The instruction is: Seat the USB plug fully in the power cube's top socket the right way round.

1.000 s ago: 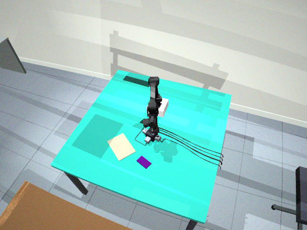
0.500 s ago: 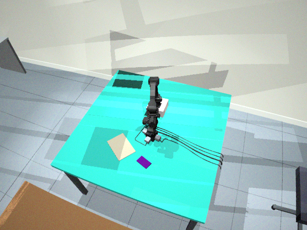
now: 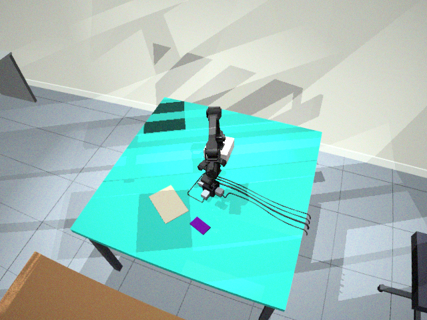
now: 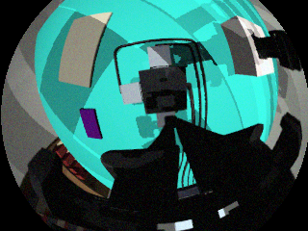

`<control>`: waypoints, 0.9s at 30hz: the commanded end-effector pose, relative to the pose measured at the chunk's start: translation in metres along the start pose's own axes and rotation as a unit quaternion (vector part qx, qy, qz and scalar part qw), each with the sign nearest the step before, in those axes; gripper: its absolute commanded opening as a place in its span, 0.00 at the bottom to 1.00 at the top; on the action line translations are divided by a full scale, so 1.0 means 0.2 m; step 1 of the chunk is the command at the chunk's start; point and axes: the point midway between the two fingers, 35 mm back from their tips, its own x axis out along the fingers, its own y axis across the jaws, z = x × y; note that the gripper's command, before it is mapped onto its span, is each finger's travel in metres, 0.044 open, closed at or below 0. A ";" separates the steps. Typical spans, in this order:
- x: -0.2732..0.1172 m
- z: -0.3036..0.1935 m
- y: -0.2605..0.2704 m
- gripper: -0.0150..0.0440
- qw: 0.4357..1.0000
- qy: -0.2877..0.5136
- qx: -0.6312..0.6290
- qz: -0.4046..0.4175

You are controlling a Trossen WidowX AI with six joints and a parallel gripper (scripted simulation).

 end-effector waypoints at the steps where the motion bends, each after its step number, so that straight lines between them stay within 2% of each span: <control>1: 0.00 0.00 0.00 0.25 1.000 0.000 0.007 -0.001; 27: 0.01 0.01 0.00 0.25 1.000 -0.011 0.005 0.000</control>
